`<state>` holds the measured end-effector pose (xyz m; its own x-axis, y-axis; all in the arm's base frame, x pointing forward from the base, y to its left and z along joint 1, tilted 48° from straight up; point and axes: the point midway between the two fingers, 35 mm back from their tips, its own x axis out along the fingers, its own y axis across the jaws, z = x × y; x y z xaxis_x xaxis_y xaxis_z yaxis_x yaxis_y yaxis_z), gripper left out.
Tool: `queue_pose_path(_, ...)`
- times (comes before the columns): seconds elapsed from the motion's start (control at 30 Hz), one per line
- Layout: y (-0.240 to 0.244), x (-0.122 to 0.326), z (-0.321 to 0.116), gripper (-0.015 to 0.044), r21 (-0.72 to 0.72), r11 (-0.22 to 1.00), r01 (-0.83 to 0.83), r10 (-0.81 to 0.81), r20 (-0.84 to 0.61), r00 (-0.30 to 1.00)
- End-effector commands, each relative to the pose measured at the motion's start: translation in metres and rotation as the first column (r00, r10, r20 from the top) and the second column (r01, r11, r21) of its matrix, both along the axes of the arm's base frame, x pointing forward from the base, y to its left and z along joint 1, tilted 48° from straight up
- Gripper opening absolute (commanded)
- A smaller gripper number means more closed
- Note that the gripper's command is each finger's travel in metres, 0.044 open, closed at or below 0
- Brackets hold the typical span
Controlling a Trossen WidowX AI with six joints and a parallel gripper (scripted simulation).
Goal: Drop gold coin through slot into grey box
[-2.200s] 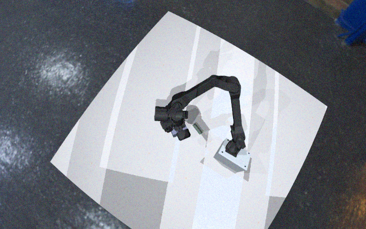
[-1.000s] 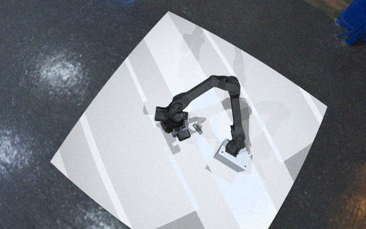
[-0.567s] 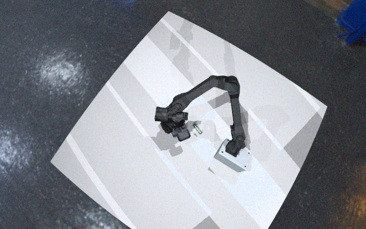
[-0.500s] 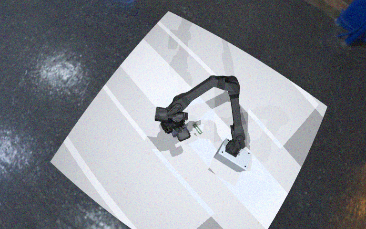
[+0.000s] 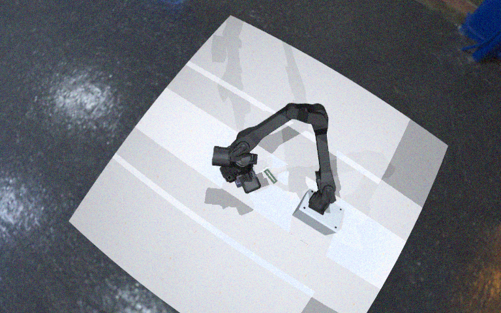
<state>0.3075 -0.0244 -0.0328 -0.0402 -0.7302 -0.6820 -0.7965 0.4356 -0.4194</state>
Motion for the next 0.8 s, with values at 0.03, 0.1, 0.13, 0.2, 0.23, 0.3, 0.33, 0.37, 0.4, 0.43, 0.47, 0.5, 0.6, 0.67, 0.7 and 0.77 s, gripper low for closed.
queue_pose_path(0.03, 0.003, 0.0, 0.003, 0.0213, 0.0, 1.0, 0.0, 0.0, 0.001, 1.0)
queue_pose_path(0.1, 0.01, 0.001, 0.009, 0.0266, 0.001, 1.0, 0.0, 0.0, 0.0, 1.0)
queue_pose_path(0.13, 0.013, 0.001, 0.011, 0.0292, 0.001, 1.0, 0.0, 0.0, 0.0, 1.0)
queue_pose_path(0.2, 0.013, 0.001, 0.012, 0.0344, 0.001, 1.0, 0.0, 0.0, 0.0, 1.0)
queue_pose_path(0.23, 0.015, 0.001, 0.014, 0.0371, 0.001, 1.0, 0.0, 0.0, 0.0, 1.0)
queue_pose_path(0.3, 0.029, 0.0, 0.026, 0.0423, -0.002, 1.0, -0.002, 0.002, -0.005, 1.0)
queue_pose_path(0.33, 0.037, -0.001, 0.034, 0.044, -0.005, 1.0, -0.003, 0.003, -0.009, 1.0)
queue_pose_path(0.37, 0.042, -0.001, 0.039, 0.044, -0.007, 1.0, -0.004, 0.004, -0.011, 1.0)
queue_pose_path(0.4, 0.043, -0.002, 0.04, 0.044, -0.008, 1.0, -0.004, 0.004, -0.012, 1.0)
queue_pose_path(0.43, 0.043, -0.002, 0.04, 0.044, -0.008, 1.0, -0.004, 0.004, -0.012, 1.0)
queue_pose_path(0.47, 0.043, -0.002, 0.04, 0.044, -0.008, 1.0, -0.004, 0.004, -0.012, 1.0)
queue_pose_path(0.5, 0.043, -0.002, 0.04, 0.044, -0.008, 1.0, -0.004, 0.004, -0.012, 1.0)
queue_pose_path(0.6, 0.043, -0.002, 0.04, 0.044, -0.008, 1.0, -0.004, 0.004, -0.012, 1.0)
queue_pose_path(0.67, 0.043, -0.002, 0.04, 0.044, -0.008, 1.0, -0.004, 0.004, -0.012, 1.0)
queue_pose_path(0.7, 0.043, -0.002, 0.04, 0.044, -0.008, 1.0, -0.004, 0.004, -0.012, 1.0)
queue_pose_path(0.77, 0.043, -0.002, 0.04, 0.044, -0.008, 1.0, -0.004, 0.004, -0.012, 1.0)
